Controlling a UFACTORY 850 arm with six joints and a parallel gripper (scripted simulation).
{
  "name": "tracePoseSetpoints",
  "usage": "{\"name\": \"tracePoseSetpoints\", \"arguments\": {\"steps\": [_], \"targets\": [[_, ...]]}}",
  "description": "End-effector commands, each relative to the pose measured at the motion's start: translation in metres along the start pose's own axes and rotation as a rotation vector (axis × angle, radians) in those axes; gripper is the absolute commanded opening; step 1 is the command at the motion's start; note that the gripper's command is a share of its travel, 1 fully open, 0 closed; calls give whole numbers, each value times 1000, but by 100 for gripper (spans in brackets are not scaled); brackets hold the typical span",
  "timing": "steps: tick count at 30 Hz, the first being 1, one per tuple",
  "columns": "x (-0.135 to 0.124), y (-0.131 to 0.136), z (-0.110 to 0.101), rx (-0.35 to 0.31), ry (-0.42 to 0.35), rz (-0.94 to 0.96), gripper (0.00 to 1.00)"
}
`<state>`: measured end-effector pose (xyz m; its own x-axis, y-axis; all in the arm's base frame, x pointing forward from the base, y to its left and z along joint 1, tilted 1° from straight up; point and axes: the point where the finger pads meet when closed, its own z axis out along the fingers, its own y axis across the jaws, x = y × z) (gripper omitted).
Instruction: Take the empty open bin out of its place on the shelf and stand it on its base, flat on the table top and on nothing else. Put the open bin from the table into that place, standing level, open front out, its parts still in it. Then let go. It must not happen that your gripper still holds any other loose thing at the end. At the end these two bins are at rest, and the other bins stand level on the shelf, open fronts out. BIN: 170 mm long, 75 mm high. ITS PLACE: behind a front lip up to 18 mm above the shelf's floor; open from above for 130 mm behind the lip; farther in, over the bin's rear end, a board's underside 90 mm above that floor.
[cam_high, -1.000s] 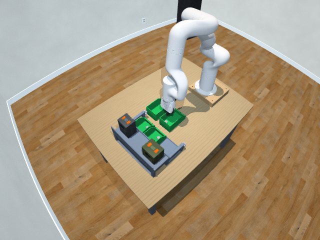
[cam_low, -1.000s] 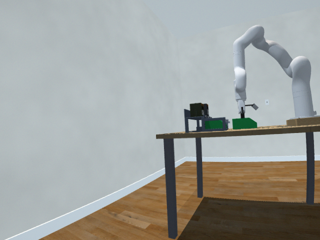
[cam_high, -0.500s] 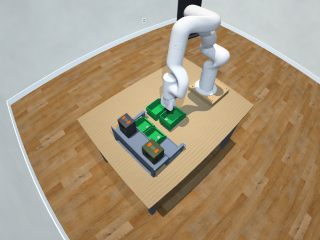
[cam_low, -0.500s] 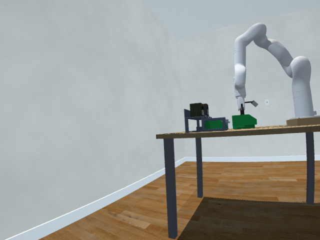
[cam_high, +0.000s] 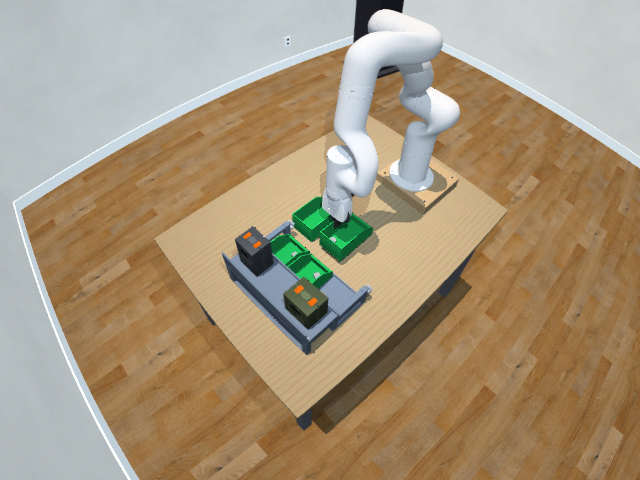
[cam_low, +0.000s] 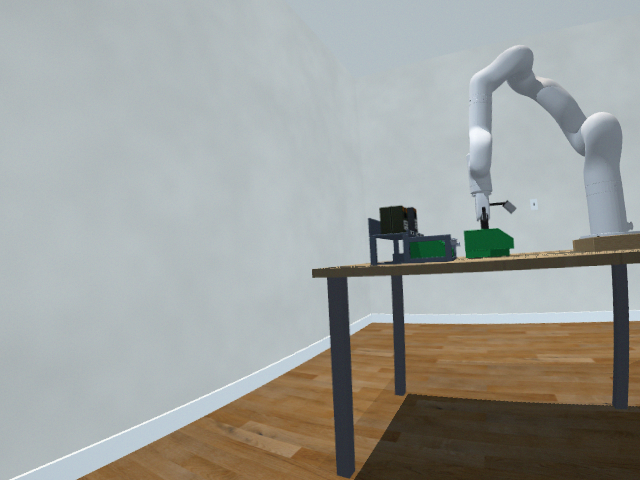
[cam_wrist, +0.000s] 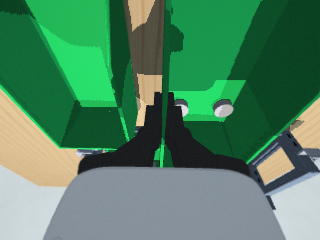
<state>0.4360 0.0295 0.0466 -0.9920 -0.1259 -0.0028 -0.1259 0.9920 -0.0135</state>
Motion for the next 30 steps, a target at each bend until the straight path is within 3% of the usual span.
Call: {"name": "tracePoseSetpoints", "arguments": {"steps": [1, 12, 20, 30], "targets": [[0, 17, 0, 0, -2, 0, 0], [6, 101, 2, 0, -2, 2, 0], [8, 128, 3, 0, -2, 2, 0], [9, 130, 3, 0, -2, 2, 0]]}}
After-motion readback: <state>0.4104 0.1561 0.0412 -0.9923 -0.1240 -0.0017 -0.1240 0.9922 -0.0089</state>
